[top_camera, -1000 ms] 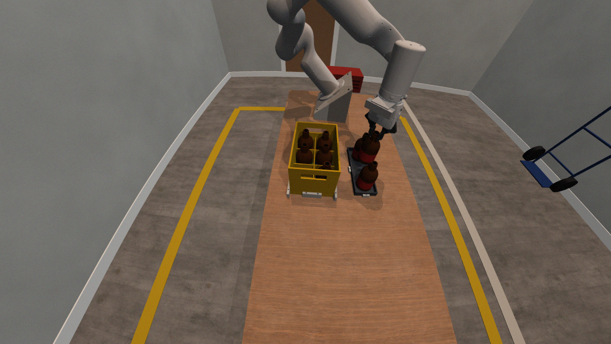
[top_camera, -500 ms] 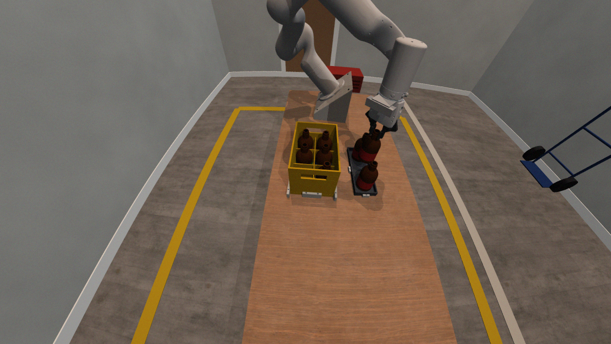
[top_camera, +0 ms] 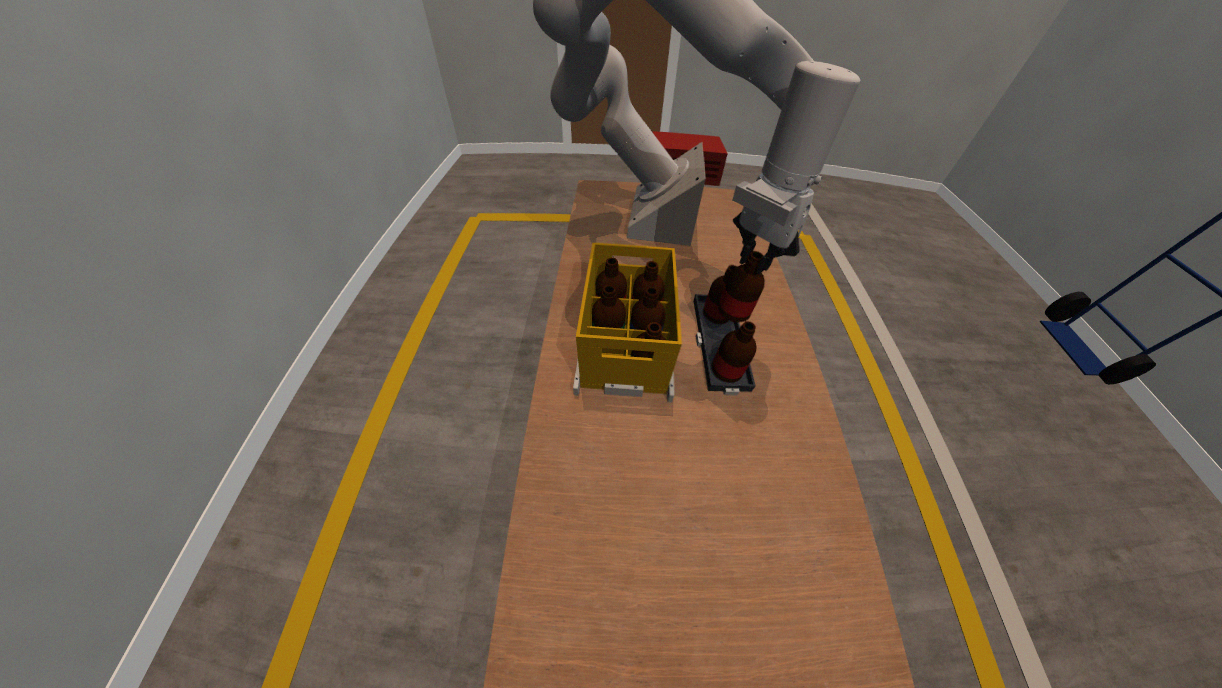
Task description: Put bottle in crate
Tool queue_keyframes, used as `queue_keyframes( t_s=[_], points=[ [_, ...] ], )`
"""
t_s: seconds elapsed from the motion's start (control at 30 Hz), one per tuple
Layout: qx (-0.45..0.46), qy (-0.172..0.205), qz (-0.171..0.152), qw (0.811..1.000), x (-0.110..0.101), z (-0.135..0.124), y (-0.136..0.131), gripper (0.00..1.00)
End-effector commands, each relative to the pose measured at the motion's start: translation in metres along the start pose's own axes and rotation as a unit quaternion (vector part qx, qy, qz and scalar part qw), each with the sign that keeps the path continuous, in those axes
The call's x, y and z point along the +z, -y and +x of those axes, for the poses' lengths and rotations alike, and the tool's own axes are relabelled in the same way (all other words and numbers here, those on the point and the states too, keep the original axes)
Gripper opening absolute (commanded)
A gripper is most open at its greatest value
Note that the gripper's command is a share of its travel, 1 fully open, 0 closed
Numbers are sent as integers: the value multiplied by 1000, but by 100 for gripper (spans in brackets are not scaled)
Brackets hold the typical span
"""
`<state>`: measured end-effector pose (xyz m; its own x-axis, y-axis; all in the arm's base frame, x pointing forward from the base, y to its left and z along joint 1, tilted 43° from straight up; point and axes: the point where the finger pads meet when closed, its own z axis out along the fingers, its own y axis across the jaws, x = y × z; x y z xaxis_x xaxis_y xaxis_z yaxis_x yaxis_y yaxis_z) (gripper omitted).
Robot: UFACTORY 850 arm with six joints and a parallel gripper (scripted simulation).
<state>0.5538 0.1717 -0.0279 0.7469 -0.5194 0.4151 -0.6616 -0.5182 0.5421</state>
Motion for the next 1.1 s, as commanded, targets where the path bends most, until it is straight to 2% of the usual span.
queue_keyframes(
  t_s=[0.0, 0.43, 1.07],
  points=[
    [0, 0, 1, 1000, -4, 0, 0, 0],
    [0, 0, 1, 1000, -15, 0, 0, 0],
    [0, 0, 1, 1000, -17, 0, 0, 0]
  ],
)
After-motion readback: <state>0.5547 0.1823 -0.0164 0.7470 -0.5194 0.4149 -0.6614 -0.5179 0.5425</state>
